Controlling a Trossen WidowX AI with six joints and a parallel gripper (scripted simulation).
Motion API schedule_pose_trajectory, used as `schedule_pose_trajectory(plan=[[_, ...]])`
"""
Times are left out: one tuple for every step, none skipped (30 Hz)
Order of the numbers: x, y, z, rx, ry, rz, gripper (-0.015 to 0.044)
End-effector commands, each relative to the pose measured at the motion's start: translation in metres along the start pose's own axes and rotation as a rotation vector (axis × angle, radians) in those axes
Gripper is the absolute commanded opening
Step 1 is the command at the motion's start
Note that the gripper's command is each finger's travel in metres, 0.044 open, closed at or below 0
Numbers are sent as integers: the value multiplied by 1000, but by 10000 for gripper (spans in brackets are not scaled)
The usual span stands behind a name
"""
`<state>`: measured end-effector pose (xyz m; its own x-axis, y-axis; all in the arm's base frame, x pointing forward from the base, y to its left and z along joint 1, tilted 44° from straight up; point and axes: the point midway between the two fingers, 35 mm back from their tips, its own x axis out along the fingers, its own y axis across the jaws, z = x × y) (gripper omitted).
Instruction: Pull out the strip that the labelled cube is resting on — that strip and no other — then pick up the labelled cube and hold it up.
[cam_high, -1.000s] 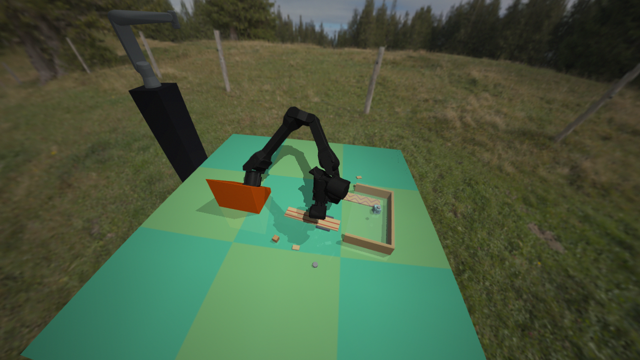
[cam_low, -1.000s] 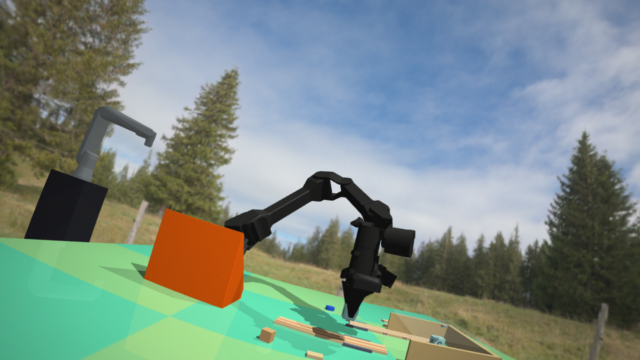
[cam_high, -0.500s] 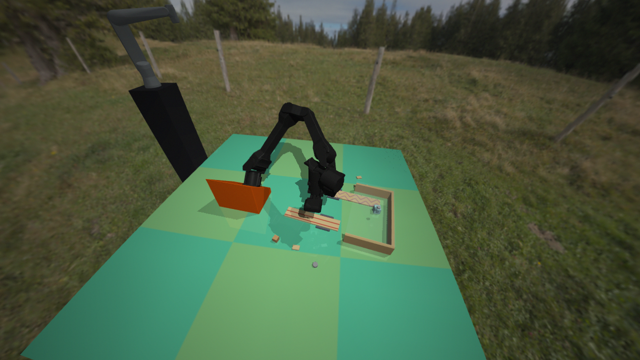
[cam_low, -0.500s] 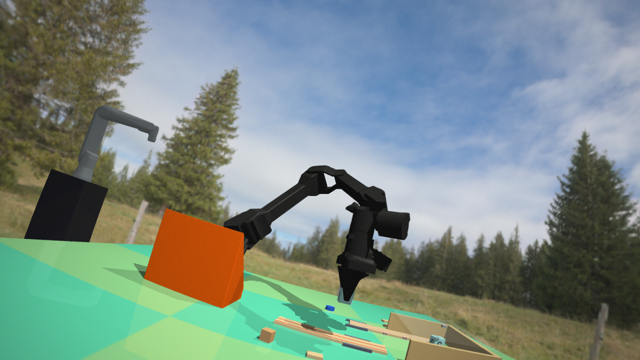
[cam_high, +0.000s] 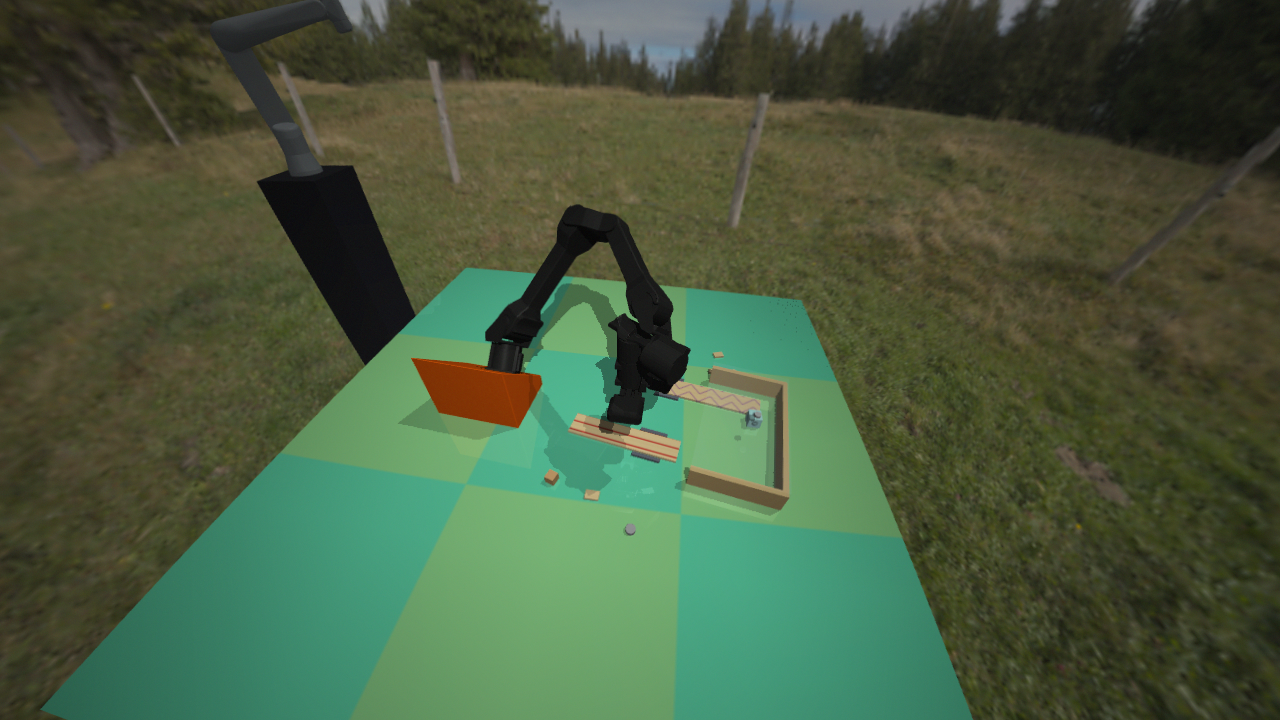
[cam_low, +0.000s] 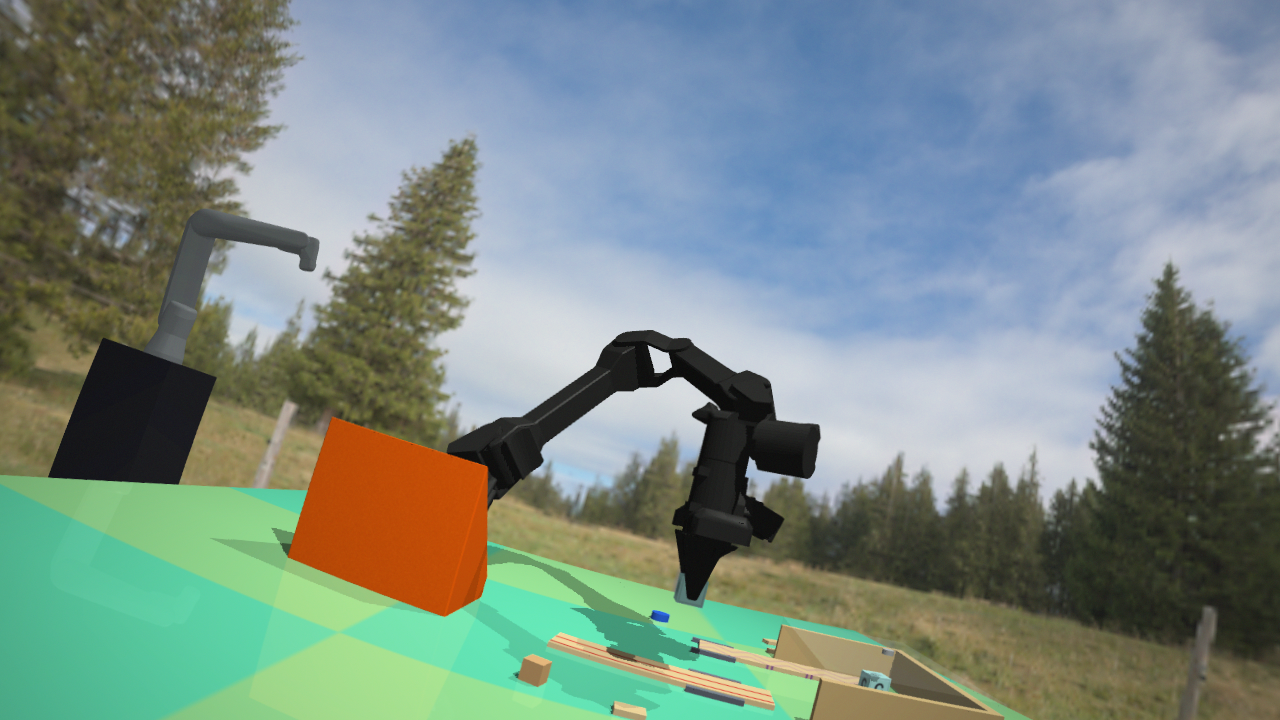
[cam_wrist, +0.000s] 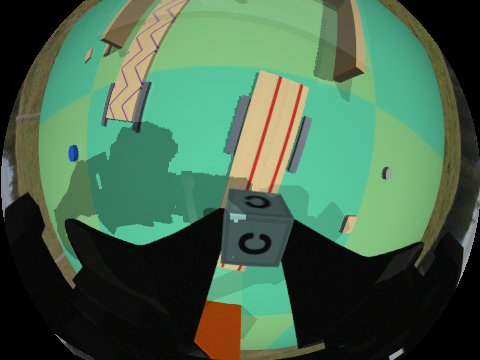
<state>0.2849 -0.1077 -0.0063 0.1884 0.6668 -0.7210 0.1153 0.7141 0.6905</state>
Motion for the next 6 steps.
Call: schedule_pose_trajectory(plan=[[0, -1, 0, -4, 4, -4, 0], [0, -1, 0, -4, 4, -4, 0], [0, -1, 0, -4, 4, -4, 0], [0, -1, 0, -4, 4, -4, 0], [0, -1, 0, -4, 4, -4, 0], [0, -1, 0, -4, 4, -4, 0]])
